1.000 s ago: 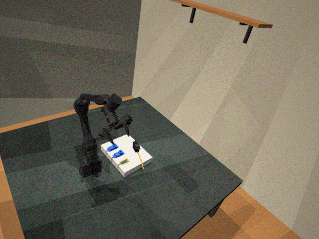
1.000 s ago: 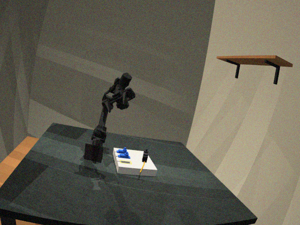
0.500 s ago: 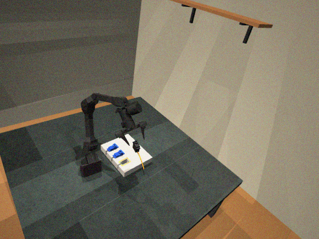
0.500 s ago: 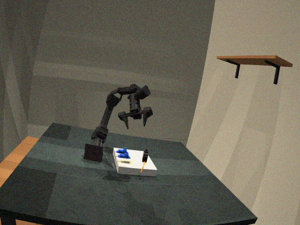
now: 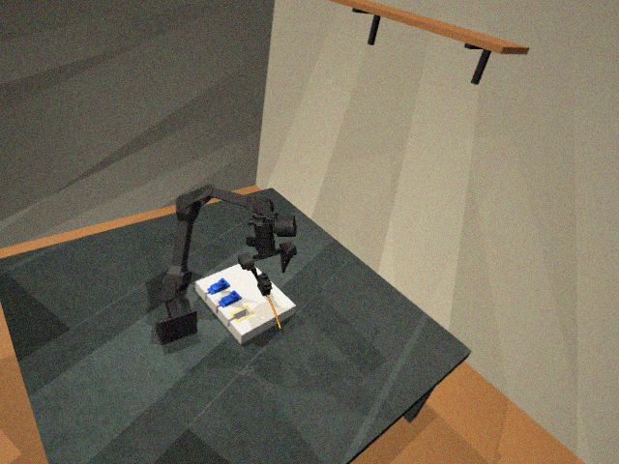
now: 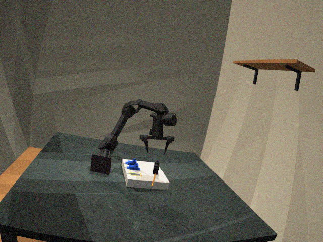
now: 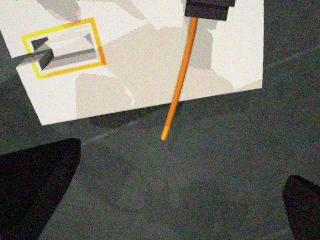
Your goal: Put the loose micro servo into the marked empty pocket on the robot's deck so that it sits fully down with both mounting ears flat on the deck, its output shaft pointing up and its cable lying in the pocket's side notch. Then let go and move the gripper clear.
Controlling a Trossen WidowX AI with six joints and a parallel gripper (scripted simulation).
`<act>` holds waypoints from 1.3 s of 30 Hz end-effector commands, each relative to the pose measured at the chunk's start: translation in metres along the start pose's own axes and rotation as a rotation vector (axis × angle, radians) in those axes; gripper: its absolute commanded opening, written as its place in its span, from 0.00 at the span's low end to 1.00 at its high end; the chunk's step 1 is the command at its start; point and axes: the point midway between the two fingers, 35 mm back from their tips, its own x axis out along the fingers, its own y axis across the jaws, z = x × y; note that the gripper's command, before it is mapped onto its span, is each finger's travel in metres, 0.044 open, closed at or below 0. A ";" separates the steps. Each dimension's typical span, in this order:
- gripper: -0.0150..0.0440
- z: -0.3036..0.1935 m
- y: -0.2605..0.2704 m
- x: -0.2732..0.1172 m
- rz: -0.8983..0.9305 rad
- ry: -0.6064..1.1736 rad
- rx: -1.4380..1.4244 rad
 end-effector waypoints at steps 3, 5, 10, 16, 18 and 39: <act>1.00 0.045 -0.010 0.028 0.087 -0.155 -0.047; 1.00 0.061 -0.013 0.037 0.121 -0.208 -0.058; 1.00 0.073 -0.018 0.044 0.146 -0.245 -0.064; 1.00 0.077 -0.015 0.061 0.145 -0.246 -0.064; 1.00 0.078 -0.013 0.068 0.145 -0.246 -0.064; 0.91 0.083 -0.010 0.088 0.145 -0.247 -0.064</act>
